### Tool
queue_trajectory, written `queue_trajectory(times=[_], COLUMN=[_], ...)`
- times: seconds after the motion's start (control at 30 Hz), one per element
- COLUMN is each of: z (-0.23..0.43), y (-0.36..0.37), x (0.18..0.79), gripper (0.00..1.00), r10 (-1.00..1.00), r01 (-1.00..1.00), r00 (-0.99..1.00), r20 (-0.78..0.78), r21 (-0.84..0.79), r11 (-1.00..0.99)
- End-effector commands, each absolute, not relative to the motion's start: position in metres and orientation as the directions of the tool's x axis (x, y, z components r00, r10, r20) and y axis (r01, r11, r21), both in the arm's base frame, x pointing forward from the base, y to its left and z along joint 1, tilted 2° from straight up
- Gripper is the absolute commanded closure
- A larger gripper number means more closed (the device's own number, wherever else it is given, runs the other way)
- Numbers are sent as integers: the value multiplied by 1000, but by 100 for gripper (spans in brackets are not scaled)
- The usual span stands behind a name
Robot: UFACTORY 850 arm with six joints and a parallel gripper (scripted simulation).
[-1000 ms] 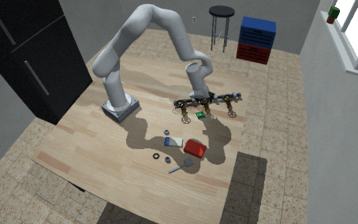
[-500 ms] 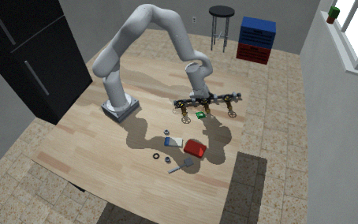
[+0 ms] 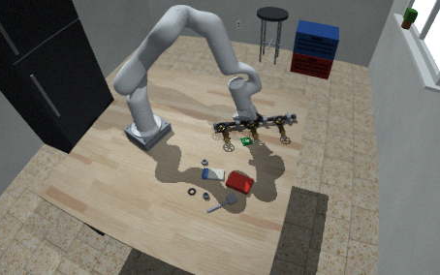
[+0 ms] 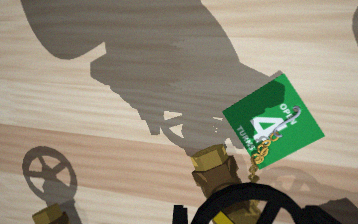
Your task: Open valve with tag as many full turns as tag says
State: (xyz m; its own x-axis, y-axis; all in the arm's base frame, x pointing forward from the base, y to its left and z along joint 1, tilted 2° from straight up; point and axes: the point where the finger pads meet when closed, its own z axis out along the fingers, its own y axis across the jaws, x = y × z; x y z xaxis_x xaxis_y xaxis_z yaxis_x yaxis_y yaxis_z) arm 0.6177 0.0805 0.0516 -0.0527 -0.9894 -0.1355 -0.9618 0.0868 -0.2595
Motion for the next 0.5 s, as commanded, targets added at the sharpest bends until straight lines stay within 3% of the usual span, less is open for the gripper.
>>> queue_trajectory(times=[0.0,0.47], z=[53,53], y=[81,81], x=[619,619], gripper=[100,100], r10=[-989,-993], r01=[-961,-962], r00=[-52,39], r20=[-136,-110], r21=[-262,-274], r11=[87,-7])
